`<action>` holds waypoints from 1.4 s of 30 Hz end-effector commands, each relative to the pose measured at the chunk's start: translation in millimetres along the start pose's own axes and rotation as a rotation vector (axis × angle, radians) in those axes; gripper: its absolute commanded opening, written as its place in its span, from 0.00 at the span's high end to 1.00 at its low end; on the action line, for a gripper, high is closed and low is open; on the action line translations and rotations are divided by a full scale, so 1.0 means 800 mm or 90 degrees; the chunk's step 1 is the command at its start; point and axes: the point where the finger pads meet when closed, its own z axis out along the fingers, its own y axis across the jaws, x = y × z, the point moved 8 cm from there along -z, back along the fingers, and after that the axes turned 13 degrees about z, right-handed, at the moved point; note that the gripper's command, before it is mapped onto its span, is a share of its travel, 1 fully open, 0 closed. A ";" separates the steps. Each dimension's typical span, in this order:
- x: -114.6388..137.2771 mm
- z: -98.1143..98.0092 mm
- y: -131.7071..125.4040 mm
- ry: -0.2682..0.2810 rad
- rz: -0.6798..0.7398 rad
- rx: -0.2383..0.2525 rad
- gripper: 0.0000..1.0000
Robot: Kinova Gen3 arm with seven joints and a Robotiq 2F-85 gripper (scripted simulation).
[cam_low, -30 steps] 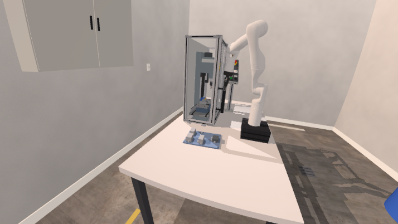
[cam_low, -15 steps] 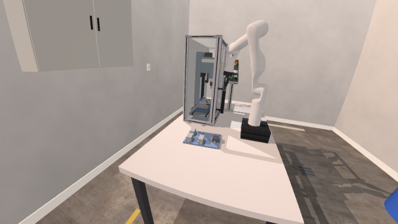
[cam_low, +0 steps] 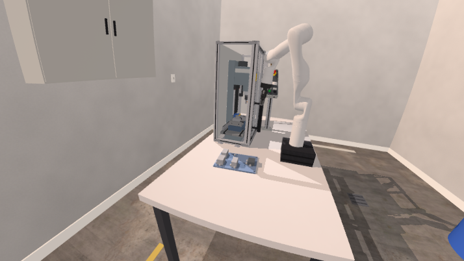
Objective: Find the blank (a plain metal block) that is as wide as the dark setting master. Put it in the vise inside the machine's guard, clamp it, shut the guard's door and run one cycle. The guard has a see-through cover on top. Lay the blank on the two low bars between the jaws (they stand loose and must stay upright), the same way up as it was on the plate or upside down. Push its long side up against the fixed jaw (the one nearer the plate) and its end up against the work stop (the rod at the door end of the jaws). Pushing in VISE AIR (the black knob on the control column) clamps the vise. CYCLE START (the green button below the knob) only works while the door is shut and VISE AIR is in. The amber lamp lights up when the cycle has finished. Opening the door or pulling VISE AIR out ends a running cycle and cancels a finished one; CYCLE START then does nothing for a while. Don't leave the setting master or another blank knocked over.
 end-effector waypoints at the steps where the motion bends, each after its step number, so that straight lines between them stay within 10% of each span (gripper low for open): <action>1: 0.000 0.000 0.000 -0.001 0.000 0.000 0.20; 42: 0.036 -0.004 -0.009 -0.001 0.000 0.000 0.20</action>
